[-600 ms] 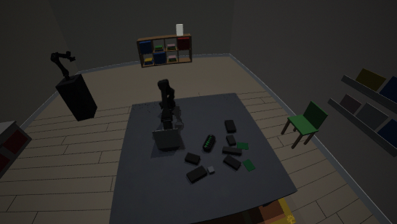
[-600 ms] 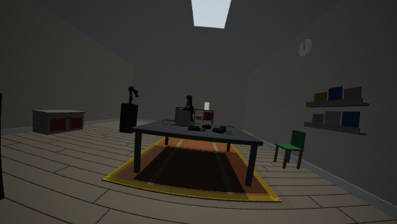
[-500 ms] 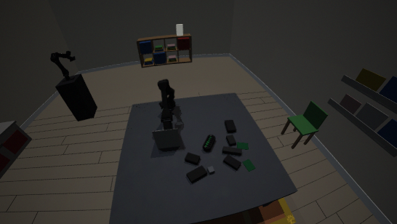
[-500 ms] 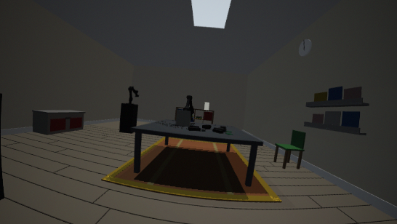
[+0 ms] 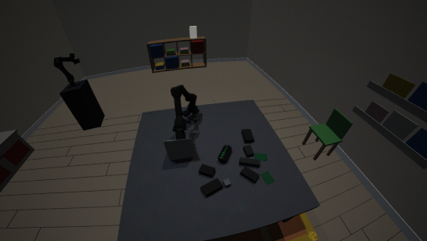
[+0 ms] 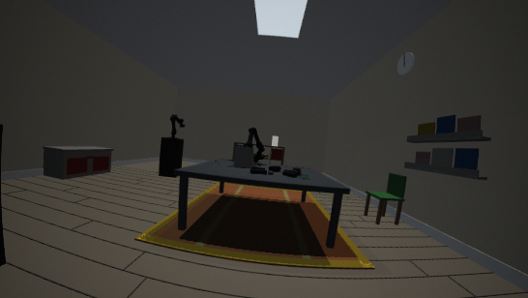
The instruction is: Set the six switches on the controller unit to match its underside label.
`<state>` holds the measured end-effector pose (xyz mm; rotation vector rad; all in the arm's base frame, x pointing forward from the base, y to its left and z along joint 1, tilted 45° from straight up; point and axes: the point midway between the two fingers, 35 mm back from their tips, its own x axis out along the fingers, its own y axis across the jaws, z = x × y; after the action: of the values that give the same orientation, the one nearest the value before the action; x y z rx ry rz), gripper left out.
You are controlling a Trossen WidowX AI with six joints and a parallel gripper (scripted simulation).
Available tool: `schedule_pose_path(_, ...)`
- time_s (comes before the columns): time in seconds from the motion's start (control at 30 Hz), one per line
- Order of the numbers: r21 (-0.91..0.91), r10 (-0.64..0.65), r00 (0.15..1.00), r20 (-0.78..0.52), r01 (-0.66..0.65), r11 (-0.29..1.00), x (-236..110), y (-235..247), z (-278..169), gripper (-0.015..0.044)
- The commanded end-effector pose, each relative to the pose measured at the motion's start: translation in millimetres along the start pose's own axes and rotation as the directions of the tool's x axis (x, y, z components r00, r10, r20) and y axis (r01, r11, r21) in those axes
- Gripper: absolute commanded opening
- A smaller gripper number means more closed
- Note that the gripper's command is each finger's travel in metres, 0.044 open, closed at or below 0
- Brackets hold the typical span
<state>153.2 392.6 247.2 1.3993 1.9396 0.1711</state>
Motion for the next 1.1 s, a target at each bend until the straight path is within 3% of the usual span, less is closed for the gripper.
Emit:
schedule_pose_path(0.0,-0.086,0.037,0.998,0.059,-0.032,0.996,-9,23,32,0.0)
schedule_pose_path(0.17,-0.237,0.08,0.985,0.152,-0.042,0.971,-31,51,85,0.0)
schedule_pose_path(0.47,-0.464,0.094,0.951,0.295,0.057,0.884,-74,77,183,0.0)
schedule_pose_path(0.8,-0.627,0.005,0.923,0.385,0.257,0.736,-119,65,288,0.0)
schedule_pose_path(1.07,-0.735,-0.071,0.919,0.387,0.354,0.579,-153,36,362,0.0)
